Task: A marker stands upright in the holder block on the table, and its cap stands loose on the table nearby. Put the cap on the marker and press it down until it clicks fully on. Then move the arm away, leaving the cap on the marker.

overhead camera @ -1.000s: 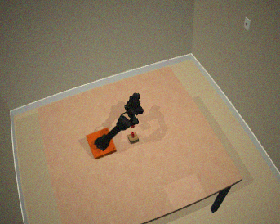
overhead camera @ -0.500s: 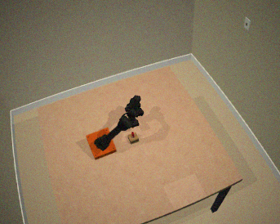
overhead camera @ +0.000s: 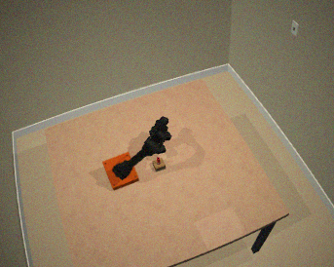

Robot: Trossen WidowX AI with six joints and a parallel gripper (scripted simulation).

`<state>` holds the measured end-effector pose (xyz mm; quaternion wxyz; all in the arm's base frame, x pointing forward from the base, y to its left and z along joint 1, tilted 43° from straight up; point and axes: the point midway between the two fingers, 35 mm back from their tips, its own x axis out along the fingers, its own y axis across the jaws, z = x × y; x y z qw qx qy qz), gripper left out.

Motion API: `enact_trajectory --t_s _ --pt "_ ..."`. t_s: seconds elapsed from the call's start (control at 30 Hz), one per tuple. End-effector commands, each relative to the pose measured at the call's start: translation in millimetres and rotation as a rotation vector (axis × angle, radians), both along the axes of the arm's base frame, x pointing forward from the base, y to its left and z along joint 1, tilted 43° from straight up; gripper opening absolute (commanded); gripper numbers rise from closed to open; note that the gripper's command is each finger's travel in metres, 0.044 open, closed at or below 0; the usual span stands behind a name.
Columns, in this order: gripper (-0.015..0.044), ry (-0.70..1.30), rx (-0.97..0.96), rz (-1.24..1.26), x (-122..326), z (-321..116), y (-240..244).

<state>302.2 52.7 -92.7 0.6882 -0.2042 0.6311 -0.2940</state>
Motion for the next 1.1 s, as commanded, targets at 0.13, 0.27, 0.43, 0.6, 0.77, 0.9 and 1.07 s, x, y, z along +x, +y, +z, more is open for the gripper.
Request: enact_trajectory --t_s 0.13,0.27,0.43,0.6,0.77,0.9,1.07 --pt "0.0157 0.007 -0.008 0.006 -2 -3 -4" --pt "0.013 0.007 -0.008 0.006 -2 -3 -4" --pt "0.0097 0.006 -0.008 0.006 -2 -3 -3" --pt "0.0 0.007 -0.007 0.006 -1 5 5" --pt "0.0 0.007 -0.005 0.006 -1 17 17" --pt "0.0 0.007 -0.005 0.006 -2 27 26" --pt "0.0 0.007 -0.005 0.006 -3 40 37"
